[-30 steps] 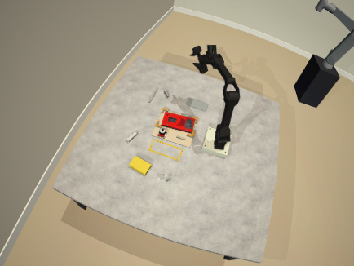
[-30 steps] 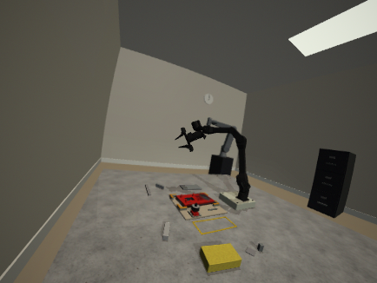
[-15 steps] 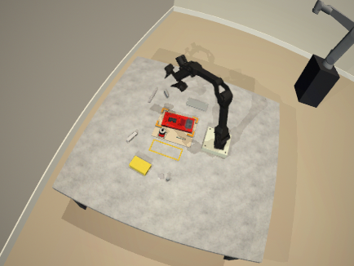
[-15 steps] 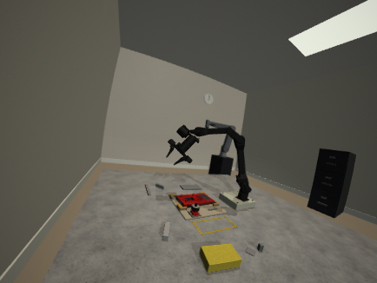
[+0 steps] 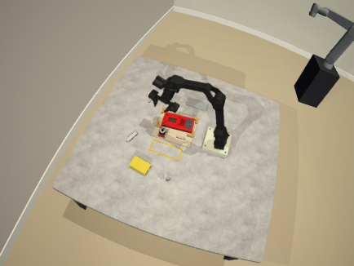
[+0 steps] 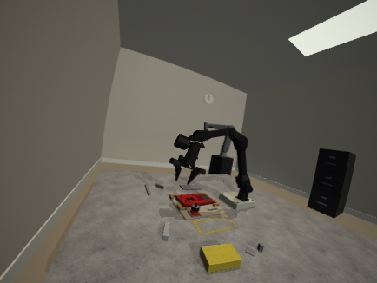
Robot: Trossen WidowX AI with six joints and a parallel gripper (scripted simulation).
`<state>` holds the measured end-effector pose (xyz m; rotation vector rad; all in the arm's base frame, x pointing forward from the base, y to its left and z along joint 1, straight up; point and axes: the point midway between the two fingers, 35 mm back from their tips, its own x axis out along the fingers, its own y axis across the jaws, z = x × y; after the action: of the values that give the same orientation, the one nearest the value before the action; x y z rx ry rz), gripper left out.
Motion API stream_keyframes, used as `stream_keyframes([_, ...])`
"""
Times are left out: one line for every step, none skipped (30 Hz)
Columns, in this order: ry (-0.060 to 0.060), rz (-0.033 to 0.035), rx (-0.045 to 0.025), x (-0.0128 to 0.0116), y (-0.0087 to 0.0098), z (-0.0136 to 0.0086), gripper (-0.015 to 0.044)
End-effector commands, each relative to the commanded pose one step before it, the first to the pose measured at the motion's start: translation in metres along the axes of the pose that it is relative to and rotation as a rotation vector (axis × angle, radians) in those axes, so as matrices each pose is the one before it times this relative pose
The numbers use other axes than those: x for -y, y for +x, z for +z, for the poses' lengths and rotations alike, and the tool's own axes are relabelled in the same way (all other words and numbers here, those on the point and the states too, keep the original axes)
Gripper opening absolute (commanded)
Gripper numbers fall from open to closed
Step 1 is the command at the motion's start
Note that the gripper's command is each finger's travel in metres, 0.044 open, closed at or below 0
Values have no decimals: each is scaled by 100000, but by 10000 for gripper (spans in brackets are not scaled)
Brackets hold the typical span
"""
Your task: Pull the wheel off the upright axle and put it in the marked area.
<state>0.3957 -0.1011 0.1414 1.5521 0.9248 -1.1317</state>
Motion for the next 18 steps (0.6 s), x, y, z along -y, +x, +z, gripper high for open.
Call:
stream_keyframes([-4011, -12493, 3166, 2533, 1161, -3737, 300])
stream_keyframes([-1468, -3498, 1197, 712, 309, -1112, 300])
stream_keyframes([-1529, -3402, 1376, 714, 285, -1077, 300])
stream_keyframes([-1257, -2636, 1221, 568, 211, -835, 300])
stream_keyframes([-772, -1553, 787, 340, 121, -493, 300])
stream_keyframes([-260, -513, 271, 113, 39, -163, 300])
stream_keyframes([0, 0, 0, 0, 0, 0, 300])
stream_keyframes([0, 0, 0, 0, 0, 0, 300])
stream_keyframes([0, 0, 0, 0, 0, 0, 300])
stream_keyframes([0, 0, 0, 0, 0, 0, 300])
stream_keyframes([0, -5, -7, 65, 1, -81, 300])
stream_keyframes([0, -11, -14, 139, 2, -171, 300])
stream_keyframes([0, -7, -9, 91, 2, -111, 300])
stream_keyframes([0, 1, 0, -14, 112, -2, 300])
stream_keyframes([0, 2, 0, -27, 229, -3, 300])
stream_keyframes([0, 2, 0, -35, 321, -4, 300])
stream_keyframes([0, 3, 0, -40, 419, -5, 300])
stream_keyframes([0, 3, -1, -42, 524, -5, 300])
